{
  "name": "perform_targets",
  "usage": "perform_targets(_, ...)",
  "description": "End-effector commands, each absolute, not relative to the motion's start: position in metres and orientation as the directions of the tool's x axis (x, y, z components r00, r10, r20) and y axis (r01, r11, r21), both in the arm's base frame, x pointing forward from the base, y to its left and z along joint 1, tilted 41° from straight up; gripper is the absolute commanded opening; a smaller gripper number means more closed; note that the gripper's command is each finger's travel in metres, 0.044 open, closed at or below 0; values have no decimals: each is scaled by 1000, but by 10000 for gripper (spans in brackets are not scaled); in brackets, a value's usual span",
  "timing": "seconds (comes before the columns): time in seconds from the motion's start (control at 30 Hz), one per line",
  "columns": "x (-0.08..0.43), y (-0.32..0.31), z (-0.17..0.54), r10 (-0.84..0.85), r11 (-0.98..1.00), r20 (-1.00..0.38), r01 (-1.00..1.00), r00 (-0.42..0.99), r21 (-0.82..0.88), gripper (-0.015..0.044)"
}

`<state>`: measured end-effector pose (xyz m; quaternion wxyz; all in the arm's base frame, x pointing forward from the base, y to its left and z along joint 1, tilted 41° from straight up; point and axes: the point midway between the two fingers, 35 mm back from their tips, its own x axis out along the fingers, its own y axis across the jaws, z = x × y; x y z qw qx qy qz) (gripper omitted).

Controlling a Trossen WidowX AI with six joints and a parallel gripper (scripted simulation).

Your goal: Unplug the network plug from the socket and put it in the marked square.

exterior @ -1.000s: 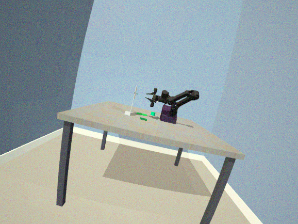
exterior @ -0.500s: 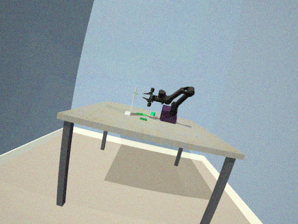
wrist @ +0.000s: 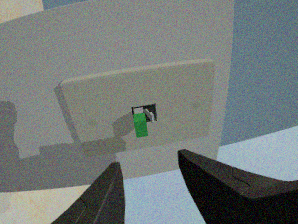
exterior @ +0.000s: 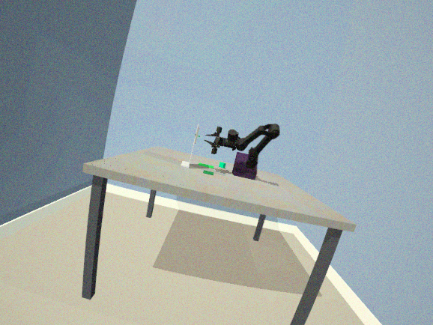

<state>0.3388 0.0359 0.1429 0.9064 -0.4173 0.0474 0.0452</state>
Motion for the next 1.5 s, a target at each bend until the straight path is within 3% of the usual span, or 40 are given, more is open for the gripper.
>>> perform_targets(0.0, 345, 37, 146, 38, 648, -116, -113, 993, -753, 156)
perform_targets(1.03, 383, 46, 146, 38, 649, -113, -111, 993, -753, 156)
perform_targets(1.47, 383, 46, 146, 38, 649, -113, -111, 993, -753, 69)
